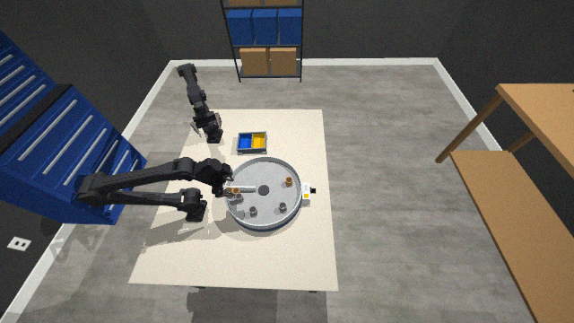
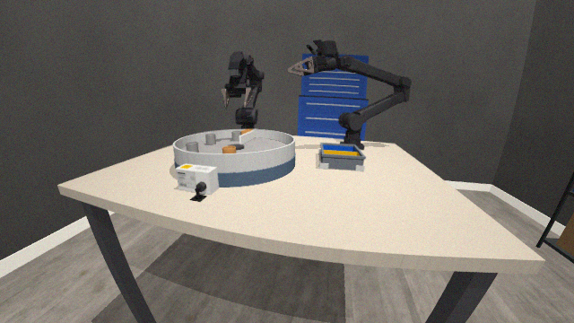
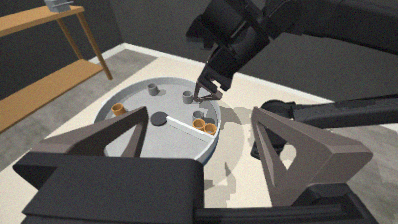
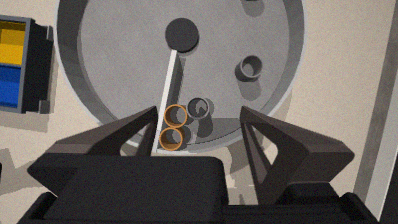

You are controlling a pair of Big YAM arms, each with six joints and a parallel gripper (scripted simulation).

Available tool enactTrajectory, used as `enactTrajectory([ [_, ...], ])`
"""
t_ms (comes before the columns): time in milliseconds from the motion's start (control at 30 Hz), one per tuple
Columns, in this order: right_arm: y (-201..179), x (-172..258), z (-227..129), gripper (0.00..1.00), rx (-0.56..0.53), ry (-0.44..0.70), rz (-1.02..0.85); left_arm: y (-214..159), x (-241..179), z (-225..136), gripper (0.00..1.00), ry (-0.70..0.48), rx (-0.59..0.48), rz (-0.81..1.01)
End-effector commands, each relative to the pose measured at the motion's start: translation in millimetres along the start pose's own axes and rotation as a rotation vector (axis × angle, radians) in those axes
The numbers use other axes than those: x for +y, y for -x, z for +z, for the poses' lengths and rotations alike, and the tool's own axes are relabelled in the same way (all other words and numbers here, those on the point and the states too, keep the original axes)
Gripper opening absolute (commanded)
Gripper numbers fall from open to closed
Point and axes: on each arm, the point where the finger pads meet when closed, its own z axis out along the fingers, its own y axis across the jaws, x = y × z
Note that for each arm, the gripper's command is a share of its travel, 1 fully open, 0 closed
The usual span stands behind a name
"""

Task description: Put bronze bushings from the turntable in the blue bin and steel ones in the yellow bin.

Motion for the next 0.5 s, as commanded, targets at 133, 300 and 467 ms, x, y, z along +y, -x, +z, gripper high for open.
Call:
enactTrajectory([
  [133, 30.6, -0.4, -22.4, 0.43, -0.042, 0.007, -0.15, 31.7, 3.6, -8.1, 1.0, 0.012, -0.077, 0.0],
  [300, 24.1, 5.5, -8.3, 0.29, 0.053, 0.082, -0.432, -3.0, 6.9, -7.3, 1.0, 0.023, -0.042, -0.002],
  [467, 17.0, 16.0, 7.3, 0.29, 0.153, 0.181, -0.706, -32.0, 9.8, -11.4, 1.0, 0.034, -0.028, -0.004],
])
